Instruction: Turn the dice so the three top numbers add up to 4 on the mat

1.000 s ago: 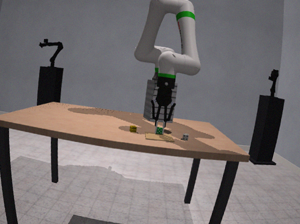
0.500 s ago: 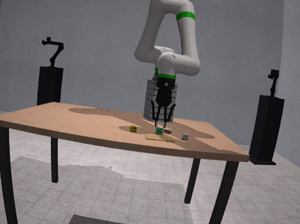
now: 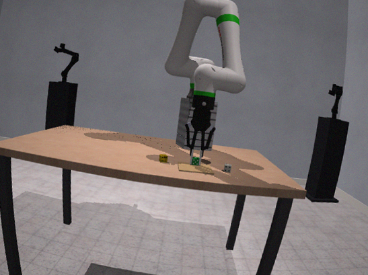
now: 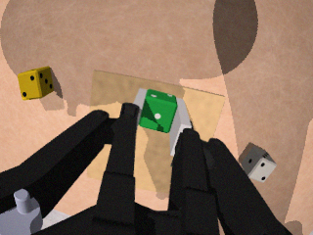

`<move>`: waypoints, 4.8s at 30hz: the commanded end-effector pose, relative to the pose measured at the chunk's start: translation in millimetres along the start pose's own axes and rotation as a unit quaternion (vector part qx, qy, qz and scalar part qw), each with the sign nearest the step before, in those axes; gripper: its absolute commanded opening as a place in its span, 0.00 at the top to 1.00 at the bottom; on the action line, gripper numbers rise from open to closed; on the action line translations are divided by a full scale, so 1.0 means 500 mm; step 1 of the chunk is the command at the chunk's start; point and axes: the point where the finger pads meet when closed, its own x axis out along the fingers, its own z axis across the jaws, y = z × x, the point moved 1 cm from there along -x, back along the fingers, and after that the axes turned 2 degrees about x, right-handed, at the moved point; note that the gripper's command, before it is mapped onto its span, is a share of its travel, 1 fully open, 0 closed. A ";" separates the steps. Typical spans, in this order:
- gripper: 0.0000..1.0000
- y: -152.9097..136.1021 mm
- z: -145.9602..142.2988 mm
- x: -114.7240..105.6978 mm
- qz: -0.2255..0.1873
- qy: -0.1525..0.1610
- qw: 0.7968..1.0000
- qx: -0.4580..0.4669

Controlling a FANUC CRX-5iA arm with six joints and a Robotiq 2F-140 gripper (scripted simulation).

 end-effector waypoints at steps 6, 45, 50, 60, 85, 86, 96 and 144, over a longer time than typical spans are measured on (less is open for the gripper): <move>0.84 0.000 0.000 0.000 0.000 0.000 1.000 0.000; 0.72 0.000 0.000 0.000 0.000 0.000 1.000 0.000; 0.72 0.000 0.000 0.000 0.000 0.000 1.000 0.000; 0.72 0.000 0.000 -0.029 0.000 0.000 1.000 0.000; 0.00 0.000 0.000 -0.180 0.000 0.000 1.000 0.000; 0.00 0.000 0.000 -0.180 0.000 0.000 1.000 0.000; 0.00 0.000 0.000 -0.180 0.000 0.000 1.000 0.000; 0.00 -0.050 0.169 -0.173 0.000 0.000 0.852 0.524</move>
